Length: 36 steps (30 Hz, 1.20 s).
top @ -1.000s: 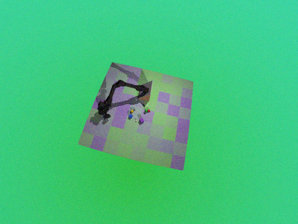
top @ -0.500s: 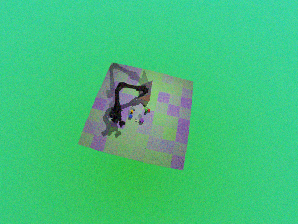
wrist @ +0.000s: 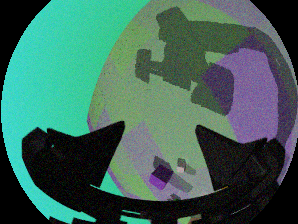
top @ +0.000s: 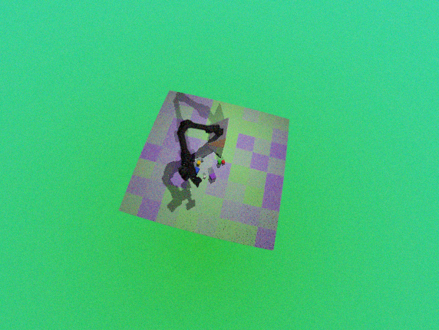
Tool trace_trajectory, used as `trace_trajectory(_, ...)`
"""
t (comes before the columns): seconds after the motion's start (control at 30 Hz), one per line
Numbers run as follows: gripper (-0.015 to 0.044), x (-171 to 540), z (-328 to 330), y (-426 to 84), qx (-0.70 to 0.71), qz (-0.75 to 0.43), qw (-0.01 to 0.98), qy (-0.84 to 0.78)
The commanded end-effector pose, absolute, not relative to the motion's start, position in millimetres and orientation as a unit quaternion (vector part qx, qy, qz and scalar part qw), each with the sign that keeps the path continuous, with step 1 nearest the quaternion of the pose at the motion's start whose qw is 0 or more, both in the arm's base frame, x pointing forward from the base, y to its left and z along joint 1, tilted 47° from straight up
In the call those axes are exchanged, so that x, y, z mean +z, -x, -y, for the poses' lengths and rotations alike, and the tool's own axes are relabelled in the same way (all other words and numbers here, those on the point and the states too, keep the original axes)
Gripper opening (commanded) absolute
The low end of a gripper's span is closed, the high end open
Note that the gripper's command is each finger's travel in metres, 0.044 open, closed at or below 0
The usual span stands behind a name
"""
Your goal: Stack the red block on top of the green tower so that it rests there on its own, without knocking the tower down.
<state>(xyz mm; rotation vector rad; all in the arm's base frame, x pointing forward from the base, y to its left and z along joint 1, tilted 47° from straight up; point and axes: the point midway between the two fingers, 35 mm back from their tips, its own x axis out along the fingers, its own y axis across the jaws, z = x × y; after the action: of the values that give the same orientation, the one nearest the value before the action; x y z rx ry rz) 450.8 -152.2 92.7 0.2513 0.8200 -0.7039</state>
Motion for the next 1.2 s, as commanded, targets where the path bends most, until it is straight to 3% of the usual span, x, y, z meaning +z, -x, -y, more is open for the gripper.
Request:
trace_trajectory(0.0, 0.0440, 49, 107, -435, -0.350, -0.430, 0.818, -0.155)
trace_trajectory(0.43, 0.0440, -31, 16, -342, -0.470, -0.479, 0.717, -0.189)
trace_trajectory(0.9, 0.0440, -58, -17, -231, -0.602, -0.408, 0.674, -0.130)
trace_trajectory(1.17, 0.0440, -58, -18, -222, -0.611, -0.396, 0.675, -0.123)
